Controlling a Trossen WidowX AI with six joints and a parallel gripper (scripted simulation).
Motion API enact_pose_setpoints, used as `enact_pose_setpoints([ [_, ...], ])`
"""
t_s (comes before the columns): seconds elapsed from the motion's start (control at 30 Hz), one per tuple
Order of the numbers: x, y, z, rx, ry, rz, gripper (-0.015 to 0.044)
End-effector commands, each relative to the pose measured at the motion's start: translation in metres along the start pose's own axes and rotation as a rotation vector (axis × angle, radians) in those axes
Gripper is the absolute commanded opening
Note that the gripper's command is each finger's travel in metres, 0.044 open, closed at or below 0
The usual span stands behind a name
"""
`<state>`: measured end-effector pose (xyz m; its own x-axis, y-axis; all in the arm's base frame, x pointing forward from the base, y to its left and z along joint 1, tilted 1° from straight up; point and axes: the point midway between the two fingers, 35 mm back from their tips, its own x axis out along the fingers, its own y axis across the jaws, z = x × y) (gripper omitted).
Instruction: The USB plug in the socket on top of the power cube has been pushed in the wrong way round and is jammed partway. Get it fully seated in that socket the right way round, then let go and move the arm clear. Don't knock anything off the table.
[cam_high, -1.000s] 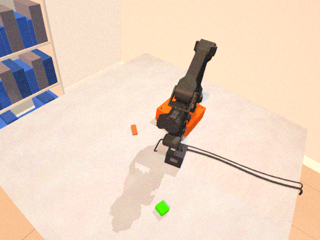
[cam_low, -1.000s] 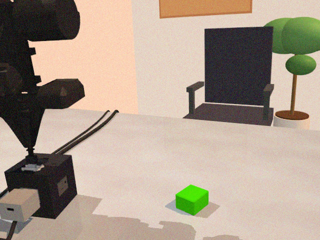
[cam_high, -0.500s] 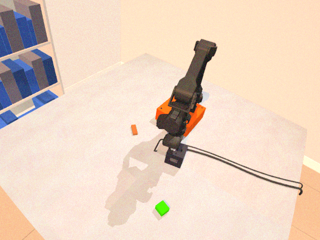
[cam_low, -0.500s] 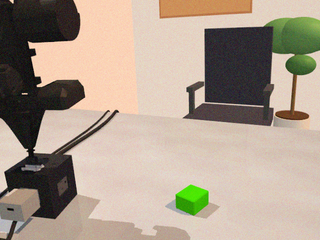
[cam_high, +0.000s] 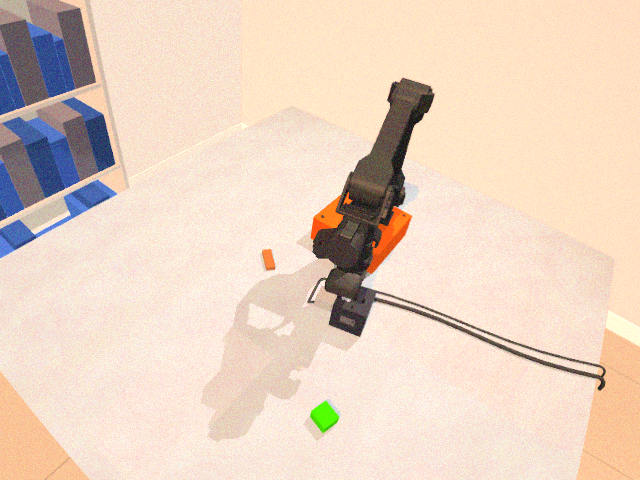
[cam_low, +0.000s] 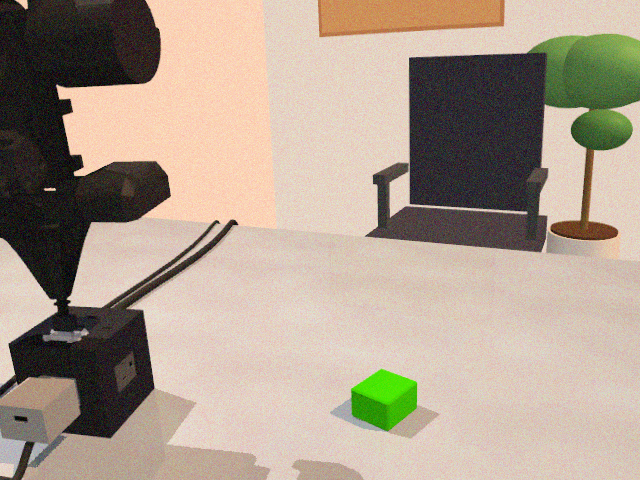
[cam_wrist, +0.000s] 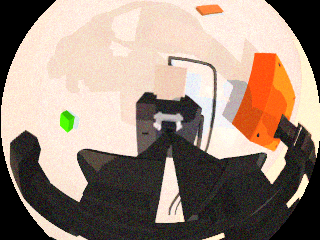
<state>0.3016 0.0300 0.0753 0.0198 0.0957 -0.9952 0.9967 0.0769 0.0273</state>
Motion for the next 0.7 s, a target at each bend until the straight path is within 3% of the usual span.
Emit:
enact_pose_setpoints([
  [0.0, 0.0012, -0.0001, -0.0002, -0.004, 0.002, 0.000, 0.0000],
  [0.67, 0.0036, -0.0001, 0.0000, -0.004, 0.002, 0.000, 0.0000],
])
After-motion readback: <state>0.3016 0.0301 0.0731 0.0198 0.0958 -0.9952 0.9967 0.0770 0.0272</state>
